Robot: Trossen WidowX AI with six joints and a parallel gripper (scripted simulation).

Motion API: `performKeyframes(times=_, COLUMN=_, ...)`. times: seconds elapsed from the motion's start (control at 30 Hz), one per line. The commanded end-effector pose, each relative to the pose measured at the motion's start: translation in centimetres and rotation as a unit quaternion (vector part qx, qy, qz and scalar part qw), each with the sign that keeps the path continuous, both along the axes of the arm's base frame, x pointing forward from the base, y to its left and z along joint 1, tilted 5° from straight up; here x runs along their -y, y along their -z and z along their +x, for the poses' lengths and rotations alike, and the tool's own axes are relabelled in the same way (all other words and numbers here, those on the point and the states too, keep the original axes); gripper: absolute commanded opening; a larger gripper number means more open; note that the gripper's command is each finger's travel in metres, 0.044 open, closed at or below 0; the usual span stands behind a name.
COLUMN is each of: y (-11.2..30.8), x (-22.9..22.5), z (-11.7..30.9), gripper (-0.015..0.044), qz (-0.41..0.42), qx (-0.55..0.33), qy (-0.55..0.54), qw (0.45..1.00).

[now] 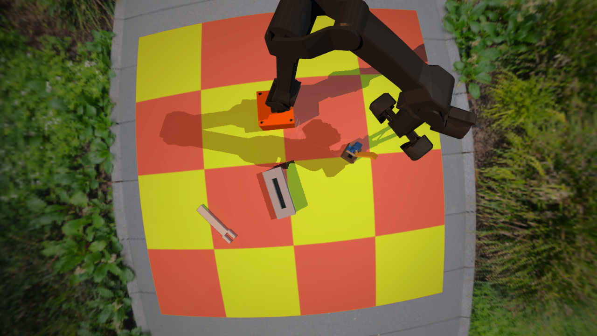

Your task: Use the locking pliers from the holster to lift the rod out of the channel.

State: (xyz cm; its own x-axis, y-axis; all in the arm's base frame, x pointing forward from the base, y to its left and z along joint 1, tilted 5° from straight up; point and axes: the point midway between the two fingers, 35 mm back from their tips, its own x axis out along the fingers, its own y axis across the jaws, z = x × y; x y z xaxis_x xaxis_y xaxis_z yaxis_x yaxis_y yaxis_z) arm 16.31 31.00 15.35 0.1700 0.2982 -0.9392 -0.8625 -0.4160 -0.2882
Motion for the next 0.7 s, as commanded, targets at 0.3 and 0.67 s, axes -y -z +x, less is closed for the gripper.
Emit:
performKeyframes(times=0.3, y=1.9, x=-1.4, z=-6.7, gripper=0.0440, qz=-0.121, qx=-0.020, qy=-0.186, qw=0.975)
performKeyframes(times=0.67, y=2.0, x=0.4, z=-4.5, gripper=0.0440, qz=-0.122, qx=-0.019, qy=-0.186, qw=0.975)
